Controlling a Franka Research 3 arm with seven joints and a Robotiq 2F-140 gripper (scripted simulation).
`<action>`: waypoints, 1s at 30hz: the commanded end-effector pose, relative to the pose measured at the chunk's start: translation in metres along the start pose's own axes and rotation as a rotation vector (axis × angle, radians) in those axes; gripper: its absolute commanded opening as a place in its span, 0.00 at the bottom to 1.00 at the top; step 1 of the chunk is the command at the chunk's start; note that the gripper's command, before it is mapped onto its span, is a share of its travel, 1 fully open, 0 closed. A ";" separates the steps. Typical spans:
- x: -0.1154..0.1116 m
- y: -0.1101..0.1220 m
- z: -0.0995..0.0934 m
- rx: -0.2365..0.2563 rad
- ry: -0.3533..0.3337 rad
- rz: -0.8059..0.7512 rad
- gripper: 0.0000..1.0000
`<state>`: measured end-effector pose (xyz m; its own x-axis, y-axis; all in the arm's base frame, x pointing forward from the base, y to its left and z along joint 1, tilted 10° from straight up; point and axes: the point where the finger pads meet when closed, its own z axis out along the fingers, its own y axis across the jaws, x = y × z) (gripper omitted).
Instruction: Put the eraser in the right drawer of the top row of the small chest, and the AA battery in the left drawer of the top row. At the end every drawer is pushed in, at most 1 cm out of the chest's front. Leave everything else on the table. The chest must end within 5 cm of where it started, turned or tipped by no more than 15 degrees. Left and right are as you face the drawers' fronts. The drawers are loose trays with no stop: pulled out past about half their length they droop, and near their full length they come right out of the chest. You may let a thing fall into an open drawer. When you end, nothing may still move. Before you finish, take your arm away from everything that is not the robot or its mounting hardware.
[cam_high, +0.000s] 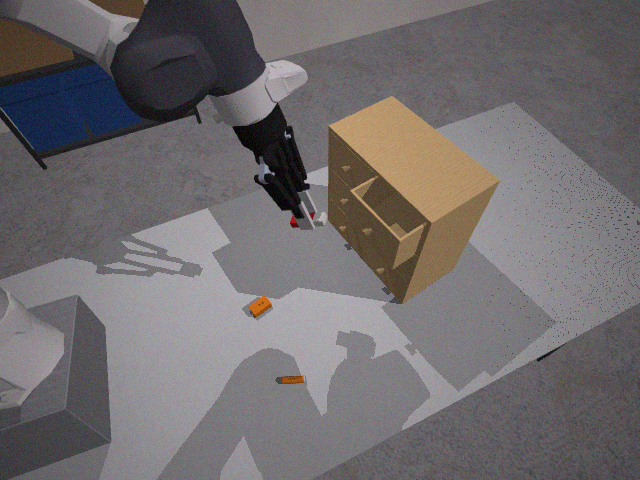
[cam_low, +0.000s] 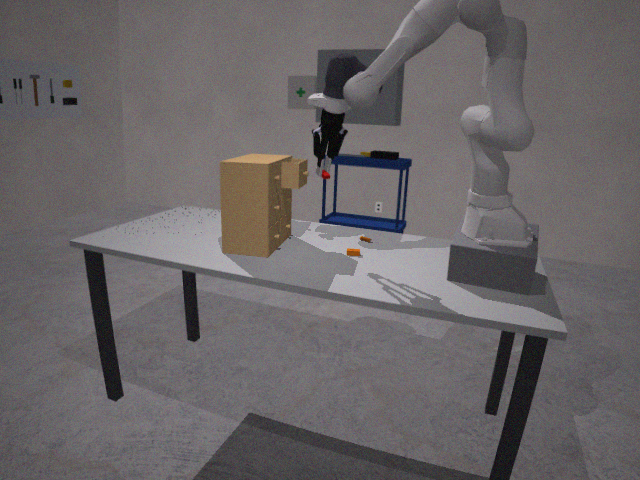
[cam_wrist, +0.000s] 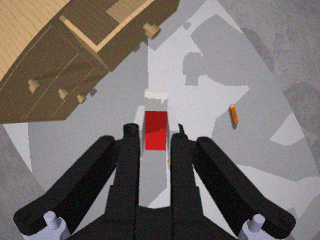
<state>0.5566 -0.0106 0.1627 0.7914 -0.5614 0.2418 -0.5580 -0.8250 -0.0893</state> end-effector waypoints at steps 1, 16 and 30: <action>0.001 0.002 0.003 -0.006 -0.007 0.223 0.11; 0.003 0.020 0.033 -0.053 -0.033 0.658 0.11; -0.001 0.034 0.061 -0.099 -0.064 1.045 0.11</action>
<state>0.5522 -0.0402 0.1062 0.1285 -0.9882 0.0837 -0.9805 -0.1392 -0.1387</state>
